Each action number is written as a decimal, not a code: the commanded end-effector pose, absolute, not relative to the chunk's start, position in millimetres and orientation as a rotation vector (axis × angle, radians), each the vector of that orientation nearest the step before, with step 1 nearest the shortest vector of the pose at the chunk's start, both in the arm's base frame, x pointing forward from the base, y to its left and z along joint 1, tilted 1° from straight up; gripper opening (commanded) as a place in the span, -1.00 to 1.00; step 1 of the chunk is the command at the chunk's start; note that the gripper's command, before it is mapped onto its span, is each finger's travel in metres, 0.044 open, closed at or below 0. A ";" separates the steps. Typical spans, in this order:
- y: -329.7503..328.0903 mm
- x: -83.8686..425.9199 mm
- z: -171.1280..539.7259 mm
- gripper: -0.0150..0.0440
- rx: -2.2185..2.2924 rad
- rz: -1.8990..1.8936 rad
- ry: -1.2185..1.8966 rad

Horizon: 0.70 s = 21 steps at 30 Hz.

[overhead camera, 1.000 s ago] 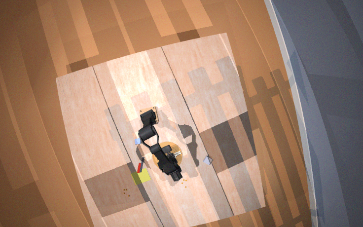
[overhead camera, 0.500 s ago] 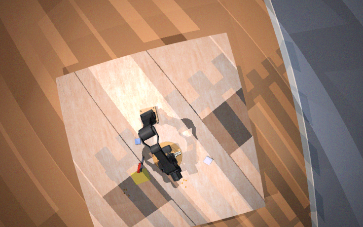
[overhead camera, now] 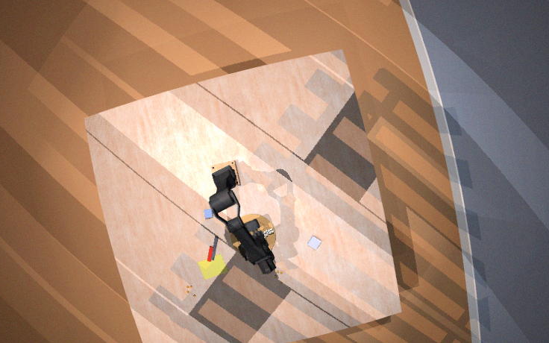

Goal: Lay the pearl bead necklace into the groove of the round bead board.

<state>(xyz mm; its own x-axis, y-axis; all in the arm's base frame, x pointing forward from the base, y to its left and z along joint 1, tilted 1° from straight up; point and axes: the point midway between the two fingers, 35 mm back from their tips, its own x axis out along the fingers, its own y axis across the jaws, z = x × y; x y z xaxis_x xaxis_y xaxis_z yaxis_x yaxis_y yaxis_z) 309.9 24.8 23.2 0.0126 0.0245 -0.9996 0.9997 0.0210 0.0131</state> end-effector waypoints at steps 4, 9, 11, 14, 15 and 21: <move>24.7 309.8 27.3 -0.22 1.214 -1.173 1.227; 24.7 309.8 29.2 0.22 1.212 -1.173 1.227; 24.7 309.8 29.2 0.40 1.212 -1.173 1.227; 24.7 309.8 29.2 0.67 1.212 -1.173 1.227; 24.7 309.8 29.2 0.75 1.212 -1.173 1.227; 24.7 309.8 29.2 1.00 1.212 -1.173 1.227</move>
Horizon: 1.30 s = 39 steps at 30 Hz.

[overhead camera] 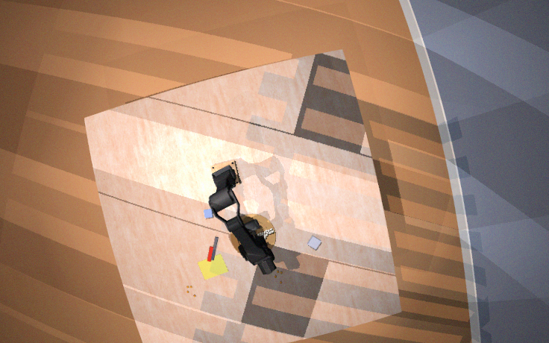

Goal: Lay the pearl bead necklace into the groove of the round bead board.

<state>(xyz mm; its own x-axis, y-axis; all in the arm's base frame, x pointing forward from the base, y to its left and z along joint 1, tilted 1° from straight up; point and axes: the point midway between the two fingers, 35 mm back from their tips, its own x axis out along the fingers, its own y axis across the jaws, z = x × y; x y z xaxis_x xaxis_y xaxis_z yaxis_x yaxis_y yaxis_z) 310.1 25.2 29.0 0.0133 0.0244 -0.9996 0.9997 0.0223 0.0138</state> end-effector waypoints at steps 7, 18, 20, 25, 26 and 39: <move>24.7 309.8 29.2 1.00 1.212 -1.173 1.227; 24.7 309.8 29.2 1.00 1.212 -1.173 1.227; 24.7 309.8 29.2 1.00 1.212 -1.173 1.227; 24.7 309.8 29.2 1.00 1.212 -1.173 1.227; 24.7 309.8 29.2 1.00 1.212 -1.173 1.227; 24.0 304.1 39.8 0.56 0.436 -0.399 1.524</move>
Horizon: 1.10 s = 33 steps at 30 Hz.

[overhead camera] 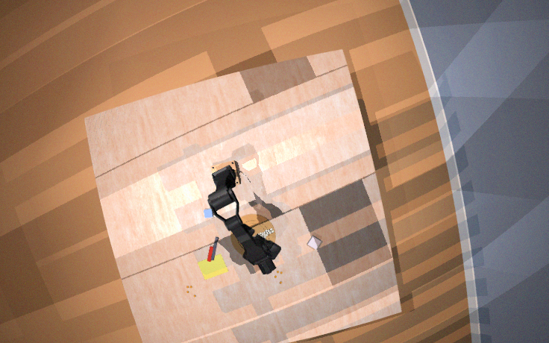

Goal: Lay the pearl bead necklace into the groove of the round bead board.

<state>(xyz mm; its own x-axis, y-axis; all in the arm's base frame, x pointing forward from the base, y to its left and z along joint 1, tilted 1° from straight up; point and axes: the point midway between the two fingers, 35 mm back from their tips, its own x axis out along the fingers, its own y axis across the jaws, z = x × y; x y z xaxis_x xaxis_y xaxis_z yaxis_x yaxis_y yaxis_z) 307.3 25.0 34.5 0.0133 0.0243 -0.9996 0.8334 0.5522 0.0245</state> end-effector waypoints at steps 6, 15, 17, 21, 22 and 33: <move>23.7 300.7 45.7 0.56 -0.022 0.054 1.559; 23.2 297.0 51.9 0.56 -0.504 0.530 1.491; 23.2 296.9 52.0 0.56 -0.514 0.539 1.488; 23.2 296.9 52.0 0.56 -0.514 0.539 1.488; 23.2 296.9 52.0 0.56 -0.514 0.539 1.488; 23.3 296.9 50.7 0.56 -0.514 0.539 1.488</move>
<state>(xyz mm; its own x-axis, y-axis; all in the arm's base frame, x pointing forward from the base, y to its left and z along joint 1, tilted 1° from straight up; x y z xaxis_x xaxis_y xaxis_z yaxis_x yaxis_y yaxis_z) 297.6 23.9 51.8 0.0134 0.0243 -0.9996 -0.6094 0.7928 0.0111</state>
